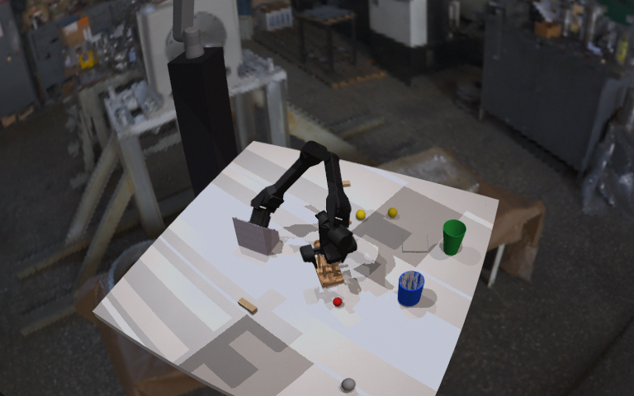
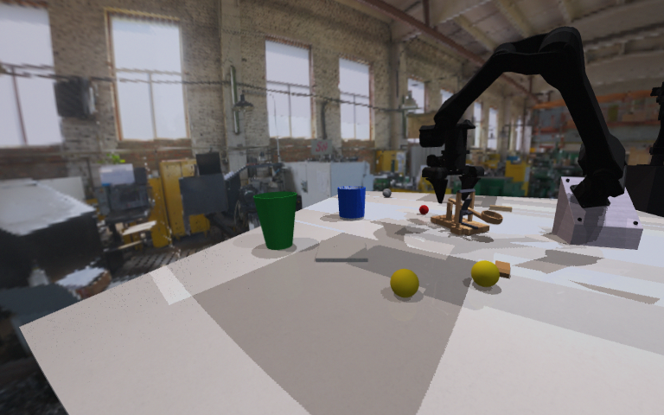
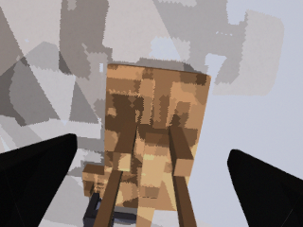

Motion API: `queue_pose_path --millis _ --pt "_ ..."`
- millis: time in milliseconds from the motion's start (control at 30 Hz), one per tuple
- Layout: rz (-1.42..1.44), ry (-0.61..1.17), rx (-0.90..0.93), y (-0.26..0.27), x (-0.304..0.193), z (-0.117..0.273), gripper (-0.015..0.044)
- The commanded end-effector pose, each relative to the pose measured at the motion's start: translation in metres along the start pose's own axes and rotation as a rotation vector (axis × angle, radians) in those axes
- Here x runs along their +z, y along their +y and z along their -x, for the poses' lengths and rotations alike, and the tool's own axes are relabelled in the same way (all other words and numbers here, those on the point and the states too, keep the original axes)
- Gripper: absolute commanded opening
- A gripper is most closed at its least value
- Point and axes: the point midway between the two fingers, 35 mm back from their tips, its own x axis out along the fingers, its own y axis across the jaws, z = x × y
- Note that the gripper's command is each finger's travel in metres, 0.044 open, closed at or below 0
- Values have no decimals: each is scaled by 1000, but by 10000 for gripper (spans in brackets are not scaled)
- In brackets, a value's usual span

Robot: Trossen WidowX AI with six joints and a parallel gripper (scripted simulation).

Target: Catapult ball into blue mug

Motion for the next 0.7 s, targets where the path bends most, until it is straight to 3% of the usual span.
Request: queue_pose_path --millis 0,667 --pt "-6 4 4 0 -1 -7 440" --pt "-5 6 6 0 -2 -36 440"
